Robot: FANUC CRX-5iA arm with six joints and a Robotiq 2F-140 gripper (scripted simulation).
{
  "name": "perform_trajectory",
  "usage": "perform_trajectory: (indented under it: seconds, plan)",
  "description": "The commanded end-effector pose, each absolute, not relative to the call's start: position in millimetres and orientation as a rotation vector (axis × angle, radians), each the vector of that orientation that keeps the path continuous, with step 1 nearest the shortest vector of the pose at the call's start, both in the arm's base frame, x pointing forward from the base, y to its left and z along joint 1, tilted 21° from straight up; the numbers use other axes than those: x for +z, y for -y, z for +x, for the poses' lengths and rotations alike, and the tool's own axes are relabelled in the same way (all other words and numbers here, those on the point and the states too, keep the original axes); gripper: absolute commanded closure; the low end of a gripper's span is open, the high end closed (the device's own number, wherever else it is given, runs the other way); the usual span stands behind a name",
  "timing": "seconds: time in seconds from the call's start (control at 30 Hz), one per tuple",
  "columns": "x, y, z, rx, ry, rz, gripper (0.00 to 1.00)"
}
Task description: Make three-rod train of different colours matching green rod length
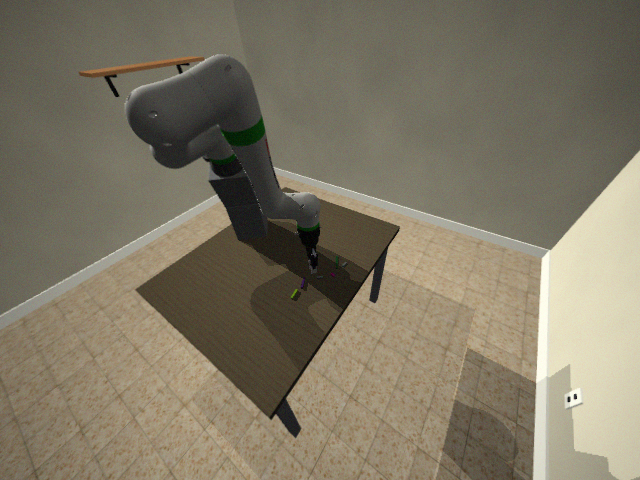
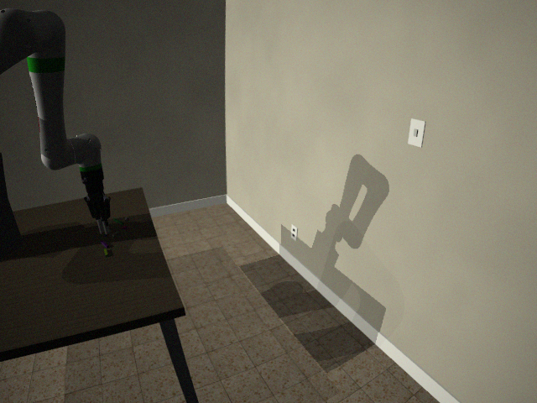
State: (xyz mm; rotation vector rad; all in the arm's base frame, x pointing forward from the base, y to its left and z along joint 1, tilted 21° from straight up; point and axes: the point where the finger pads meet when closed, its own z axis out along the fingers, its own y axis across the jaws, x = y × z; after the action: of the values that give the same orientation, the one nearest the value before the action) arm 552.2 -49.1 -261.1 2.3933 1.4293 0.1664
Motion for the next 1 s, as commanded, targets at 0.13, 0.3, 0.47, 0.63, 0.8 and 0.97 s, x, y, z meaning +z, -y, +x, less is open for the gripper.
perform_trajectory:
  seconds: [0.13,0.3,0.47,0.63,0.8,0.97]
  plan:
    - [-227.4,40.7,542.4,0.164,-1.429,2.394,0.85]
    - [-206.4,35.4,536.3,0.164,-1.429,2.394,0.85]
    - [-195.8,32.7,533.2,0.164,-1.429,2.394,0.85]
    - [-193.9,32.2,532.6,0.164,-1.429,2.394,0.85]
    - [-193.7,32.2,532.6,0.164,-1.429,2.394,0.0]
    - [-193.7,32.2,532.6,0.164,-1.429,2.394,0.0]
